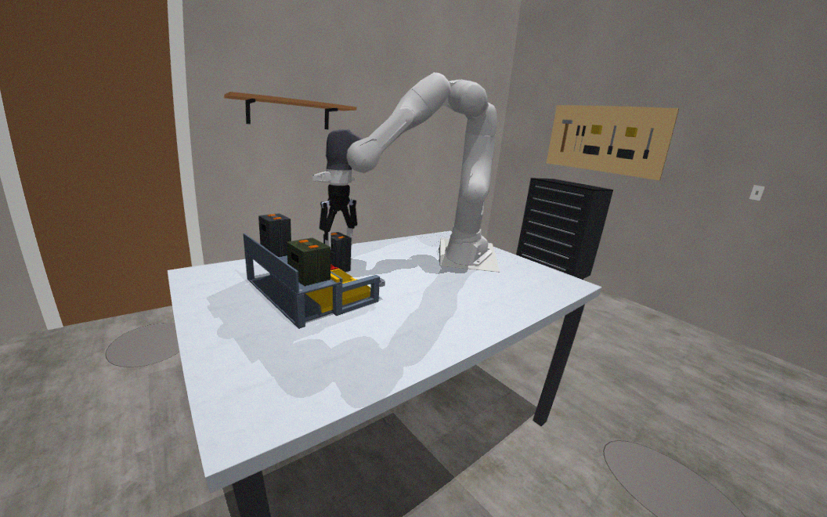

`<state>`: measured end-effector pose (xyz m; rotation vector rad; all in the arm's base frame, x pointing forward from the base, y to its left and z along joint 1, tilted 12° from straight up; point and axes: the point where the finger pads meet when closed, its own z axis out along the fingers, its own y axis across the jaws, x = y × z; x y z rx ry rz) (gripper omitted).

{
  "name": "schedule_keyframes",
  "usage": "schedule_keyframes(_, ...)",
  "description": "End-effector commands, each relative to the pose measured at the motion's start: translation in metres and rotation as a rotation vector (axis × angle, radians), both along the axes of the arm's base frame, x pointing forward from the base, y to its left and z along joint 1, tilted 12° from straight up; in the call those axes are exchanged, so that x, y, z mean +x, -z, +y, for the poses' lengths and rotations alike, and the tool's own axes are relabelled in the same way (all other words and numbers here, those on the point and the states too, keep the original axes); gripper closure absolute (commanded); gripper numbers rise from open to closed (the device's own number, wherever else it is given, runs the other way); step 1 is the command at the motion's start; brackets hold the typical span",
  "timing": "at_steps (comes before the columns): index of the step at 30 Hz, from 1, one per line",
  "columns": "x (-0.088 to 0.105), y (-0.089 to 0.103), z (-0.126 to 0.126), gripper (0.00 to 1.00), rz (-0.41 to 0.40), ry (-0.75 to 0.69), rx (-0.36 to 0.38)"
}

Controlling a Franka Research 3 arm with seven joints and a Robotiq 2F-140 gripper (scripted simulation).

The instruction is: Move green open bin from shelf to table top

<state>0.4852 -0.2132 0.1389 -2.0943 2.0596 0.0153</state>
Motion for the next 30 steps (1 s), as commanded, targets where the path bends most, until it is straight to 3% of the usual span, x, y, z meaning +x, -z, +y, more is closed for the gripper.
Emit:
schedule_keyframes(1, 0.0055, -0.001, -0.0032, 0.43, -0.014, -0.001, -0.017)
schedule_keyframes(30, 0.0063, -0.0045, -0.0035, 0.43, -0.014, -0.001, -0.017)
